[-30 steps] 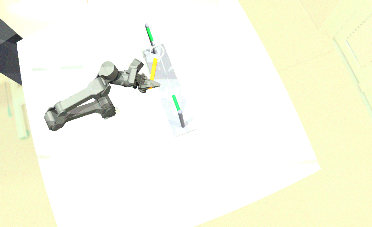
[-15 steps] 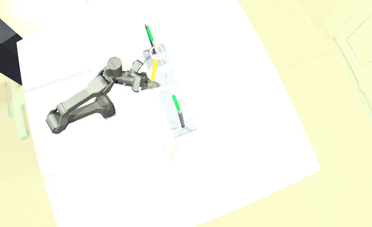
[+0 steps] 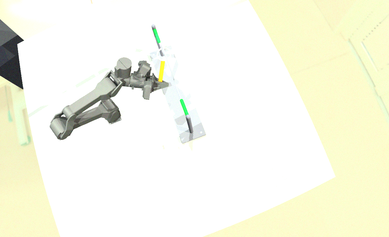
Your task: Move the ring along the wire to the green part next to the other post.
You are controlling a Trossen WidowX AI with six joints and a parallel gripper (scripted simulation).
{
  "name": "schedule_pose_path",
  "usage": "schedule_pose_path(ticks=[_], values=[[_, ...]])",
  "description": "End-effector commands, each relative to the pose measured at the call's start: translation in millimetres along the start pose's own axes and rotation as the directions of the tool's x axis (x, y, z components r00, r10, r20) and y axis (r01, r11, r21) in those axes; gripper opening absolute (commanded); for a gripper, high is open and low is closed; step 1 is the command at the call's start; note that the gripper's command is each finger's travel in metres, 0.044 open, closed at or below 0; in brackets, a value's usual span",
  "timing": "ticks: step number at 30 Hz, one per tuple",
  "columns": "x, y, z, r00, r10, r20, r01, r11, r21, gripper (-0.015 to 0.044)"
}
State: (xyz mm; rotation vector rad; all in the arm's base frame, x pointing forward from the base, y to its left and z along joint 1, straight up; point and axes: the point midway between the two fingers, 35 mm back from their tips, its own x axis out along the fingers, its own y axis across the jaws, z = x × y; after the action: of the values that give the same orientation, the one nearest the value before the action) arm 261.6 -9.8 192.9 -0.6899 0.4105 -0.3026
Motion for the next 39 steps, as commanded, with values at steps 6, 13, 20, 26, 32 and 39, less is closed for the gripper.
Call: schedule_pose_path(ticks=[6, 13, 20, 26, 32, 39], values=[[-5, 36, 2, 0.994, 0.113, -0.007, -0.11, 0.973, 0.202, -0.015], [-12, 59, 9, 0.983, 0.185, -0.004, -0.173, 0.927, 0.333, -0.015], [-19, 79, 18, 0.969, 0.246, 0.007, -0.224, 0.868, 0.444, -0.015], [-25, 91, 25, 0.96, 0.281, 0.017, -0.251, 0.826, 0.505, -0.015], [-29, 100, 31, 0.953, 0.302, 0.024, -0.266, 0.796, 0.543, -0.015], [-34, 109, 38, 0.948, 0.316, 0.03, -0.276, 0.775, 0.568, -0.015]])
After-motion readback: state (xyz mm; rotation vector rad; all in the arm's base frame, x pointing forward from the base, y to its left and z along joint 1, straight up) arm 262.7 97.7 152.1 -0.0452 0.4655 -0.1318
